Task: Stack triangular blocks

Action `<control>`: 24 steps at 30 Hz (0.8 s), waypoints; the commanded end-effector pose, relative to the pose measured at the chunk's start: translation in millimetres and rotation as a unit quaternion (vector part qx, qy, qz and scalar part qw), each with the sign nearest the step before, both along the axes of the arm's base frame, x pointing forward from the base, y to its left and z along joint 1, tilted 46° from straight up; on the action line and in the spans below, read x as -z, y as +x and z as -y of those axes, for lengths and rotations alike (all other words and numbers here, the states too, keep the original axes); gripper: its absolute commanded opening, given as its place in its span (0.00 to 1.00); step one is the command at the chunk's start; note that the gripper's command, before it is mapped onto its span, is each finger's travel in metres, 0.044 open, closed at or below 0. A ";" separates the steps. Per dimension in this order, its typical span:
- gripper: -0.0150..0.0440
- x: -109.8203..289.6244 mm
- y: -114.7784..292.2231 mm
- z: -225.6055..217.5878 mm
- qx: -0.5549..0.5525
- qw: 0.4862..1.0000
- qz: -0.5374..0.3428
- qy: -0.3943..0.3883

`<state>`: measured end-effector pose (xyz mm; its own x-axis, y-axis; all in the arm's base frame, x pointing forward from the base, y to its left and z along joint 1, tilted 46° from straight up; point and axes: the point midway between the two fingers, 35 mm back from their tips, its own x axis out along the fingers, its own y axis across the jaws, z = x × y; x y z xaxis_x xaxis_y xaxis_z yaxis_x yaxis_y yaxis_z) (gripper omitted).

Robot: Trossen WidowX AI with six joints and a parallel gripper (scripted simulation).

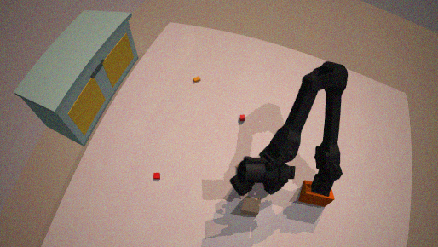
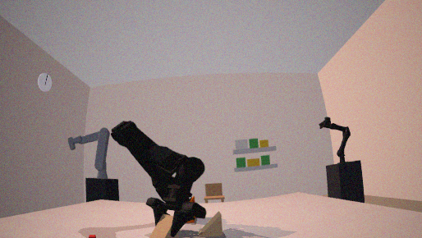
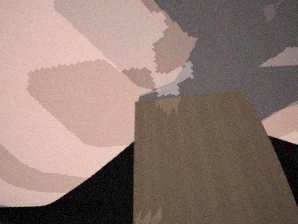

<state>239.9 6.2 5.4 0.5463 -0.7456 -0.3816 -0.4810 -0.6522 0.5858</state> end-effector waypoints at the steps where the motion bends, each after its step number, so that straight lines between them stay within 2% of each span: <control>1: 0.25 -3.5 4.1 -3.0 0.017 1.000 -0.015 0.018; 13: 0.25 -21.6 16.7 -8.2 0.110 0.982 -0.119 0.093; 24: 0.25 -35.9 31.8 -8.6 0.191 0.946 -0.209 0.160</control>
